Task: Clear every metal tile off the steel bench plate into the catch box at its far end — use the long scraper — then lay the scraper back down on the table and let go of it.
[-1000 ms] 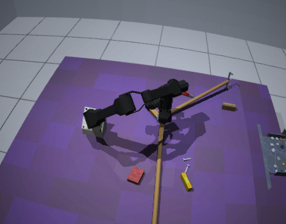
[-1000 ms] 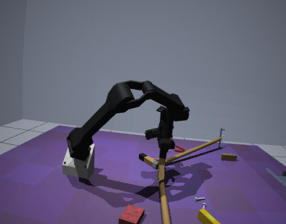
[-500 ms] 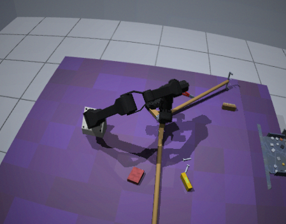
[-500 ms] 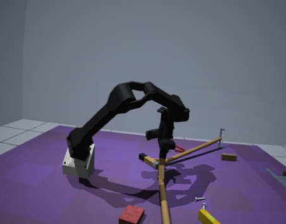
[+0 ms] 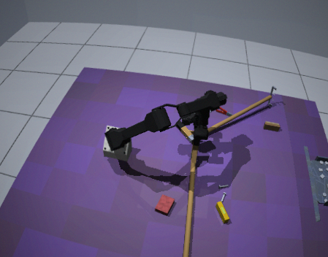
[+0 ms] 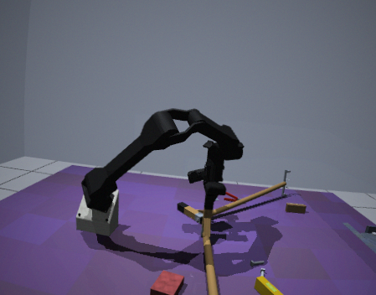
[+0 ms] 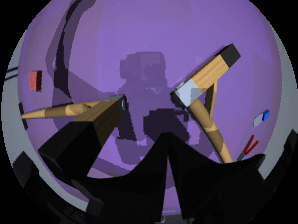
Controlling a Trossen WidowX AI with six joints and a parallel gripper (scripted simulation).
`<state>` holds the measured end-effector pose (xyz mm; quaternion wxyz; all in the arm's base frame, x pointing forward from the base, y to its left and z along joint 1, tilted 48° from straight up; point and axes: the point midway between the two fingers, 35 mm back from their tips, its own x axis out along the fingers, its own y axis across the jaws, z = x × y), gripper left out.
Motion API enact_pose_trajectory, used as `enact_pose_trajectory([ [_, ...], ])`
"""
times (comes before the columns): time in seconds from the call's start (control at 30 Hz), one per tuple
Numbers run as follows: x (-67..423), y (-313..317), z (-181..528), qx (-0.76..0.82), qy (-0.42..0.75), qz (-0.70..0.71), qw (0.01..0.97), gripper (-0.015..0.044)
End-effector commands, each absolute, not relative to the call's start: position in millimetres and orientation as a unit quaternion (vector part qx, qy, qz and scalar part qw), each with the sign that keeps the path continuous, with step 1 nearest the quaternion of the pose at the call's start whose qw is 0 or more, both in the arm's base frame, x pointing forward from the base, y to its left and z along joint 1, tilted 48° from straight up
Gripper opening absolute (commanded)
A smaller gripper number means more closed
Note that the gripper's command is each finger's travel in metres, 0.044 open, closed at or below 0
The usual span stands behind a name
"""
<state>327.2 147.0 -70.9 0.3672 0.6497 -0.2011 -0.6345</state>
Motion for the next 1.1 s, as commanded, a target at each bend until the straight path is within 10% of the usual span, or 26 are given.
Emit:
enact_pose_trajectory([
  [0.0,327.3,152.8,-76.2,0.65,-0.202,-0.636,0.363,0.0],
  [1.07,321.3,190.8,-112.7,0.651,-0.199,-0.637,0.362,0.0],
])
